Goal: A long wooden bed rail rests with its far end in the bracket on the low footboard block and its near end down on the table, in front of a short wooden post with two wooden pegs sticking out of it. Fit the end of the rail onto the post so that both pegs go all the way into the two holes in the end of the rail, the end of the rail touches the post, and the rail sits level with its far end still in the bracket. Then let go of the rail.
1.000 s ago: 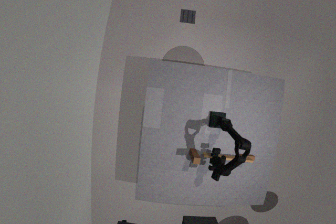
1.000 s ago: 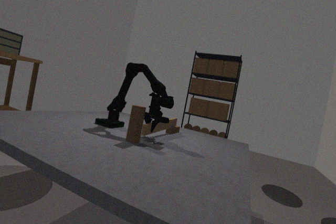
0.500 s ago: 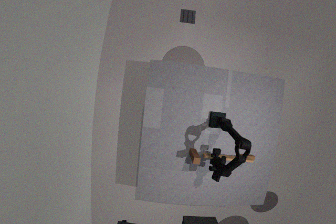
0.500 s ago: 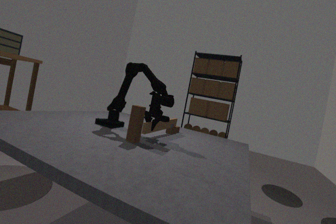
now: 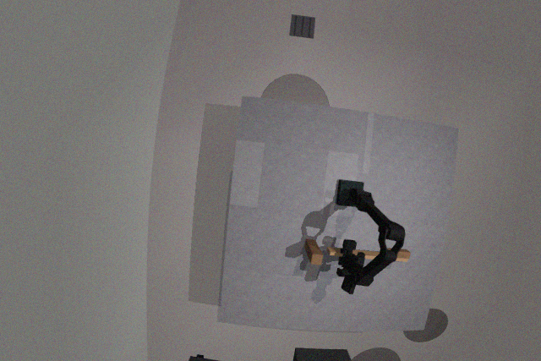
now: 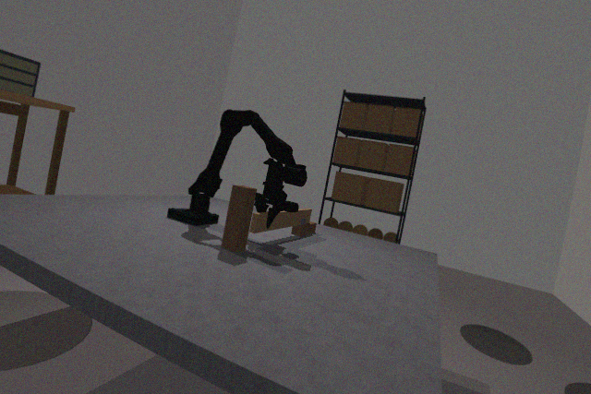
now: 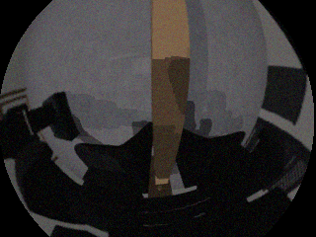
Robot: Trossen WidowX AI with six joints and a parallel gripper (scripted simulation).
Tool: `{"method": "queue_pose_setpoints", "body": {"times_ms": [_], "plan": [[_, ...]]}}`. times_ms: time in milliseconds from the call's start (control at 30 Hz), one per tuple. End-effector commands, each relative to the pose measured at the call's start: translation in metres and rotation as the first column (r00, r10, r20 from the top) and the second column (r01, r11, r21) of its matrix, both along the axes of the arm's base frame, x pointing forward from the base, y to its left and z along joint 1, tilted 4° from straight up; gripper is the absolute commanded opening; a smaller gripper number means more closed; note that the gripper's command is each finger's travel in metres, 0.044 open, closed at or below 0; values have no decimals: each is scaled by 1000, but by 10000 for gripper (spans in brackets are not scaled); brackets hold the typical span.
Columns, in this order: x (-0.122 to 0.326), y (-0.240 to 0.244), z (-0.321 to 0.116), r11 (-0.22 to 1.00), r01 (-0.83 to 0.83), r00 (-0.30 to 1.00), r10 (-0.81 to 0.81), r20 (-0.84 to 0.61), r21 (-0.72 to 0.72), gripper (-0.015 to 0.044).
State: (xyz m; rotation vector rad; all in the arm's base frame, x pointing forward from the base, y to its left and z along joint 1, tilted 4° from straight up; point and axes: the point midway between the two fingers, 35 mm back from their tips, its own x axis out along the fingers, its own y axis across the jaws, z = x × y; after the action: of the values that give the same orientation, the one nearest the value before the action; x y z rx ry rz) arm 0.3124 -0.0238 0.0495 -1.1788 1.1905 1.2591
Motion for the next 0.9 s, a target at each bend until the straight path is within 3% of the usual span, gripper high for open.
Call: {"method": "queue_pose_setpoints", "body": {"times_ms": [0, 867], "plan": [[3, 0, 6, 1000, -1, 1000, 1, 14, 4, 0], [2, 0, 5, 1000, -1, 1000, 1, 13, 4, 0]]}}
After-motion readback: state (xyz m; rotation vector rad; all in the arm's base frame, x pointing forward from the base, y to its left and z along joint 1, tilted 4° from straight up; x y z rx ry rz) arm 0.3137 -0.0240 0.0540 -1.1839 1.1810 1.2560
